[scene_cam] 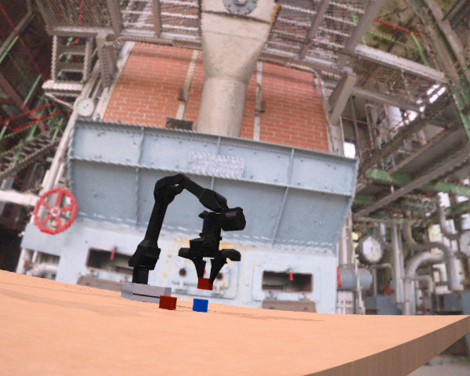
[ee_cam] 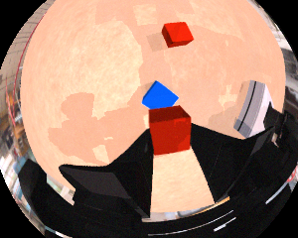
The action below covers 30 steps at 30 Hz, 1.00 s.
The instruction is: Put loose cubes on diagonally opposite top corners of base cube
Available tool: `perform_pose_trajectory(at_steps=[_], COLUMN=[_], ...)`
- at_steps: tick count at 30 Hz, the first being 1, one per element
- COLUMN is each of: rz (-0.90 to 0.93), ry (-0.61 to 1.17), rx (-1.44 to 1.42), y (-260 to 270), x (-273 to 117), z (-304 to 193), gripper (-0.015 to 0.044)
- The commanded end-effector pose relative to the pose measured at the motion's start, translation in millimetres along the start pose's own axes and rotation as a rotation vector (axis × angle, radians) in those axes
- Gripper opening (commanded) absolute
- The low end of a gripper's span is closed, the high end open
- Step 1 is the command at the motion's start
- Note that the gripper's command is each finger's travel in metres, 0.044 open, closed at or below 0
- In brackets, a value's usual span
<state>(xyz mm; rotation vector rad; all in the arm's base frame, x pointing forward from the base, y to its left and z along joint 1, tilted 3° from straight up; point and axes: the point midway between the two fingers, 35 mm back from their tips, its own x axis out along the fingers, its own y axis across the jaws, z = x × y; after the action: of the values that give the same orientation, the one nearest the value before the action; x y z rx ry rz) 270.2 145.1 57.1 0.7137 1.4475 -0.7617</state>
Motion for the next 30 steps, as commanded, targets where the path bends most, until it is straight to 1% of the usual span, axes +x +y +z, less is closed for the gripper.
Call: perform_pose_trajectory(at_steps=[1, 5, 17, 30], rz=[0.006, 0.006, 0.006, 0.006], ry=[0.004, 0.004, 0.004, 0.004], rx=[0.007, 0.007, 0.007, 0.007], y=[0.1, 0.1, 0.0, 0.0], x=[-0.7, 0.8, 25.7, 26.1], z=[-1.4, -1.4, -1.6, -1.6], gripper=[0.0105, 0.0105, 0.0105, 0.0105])
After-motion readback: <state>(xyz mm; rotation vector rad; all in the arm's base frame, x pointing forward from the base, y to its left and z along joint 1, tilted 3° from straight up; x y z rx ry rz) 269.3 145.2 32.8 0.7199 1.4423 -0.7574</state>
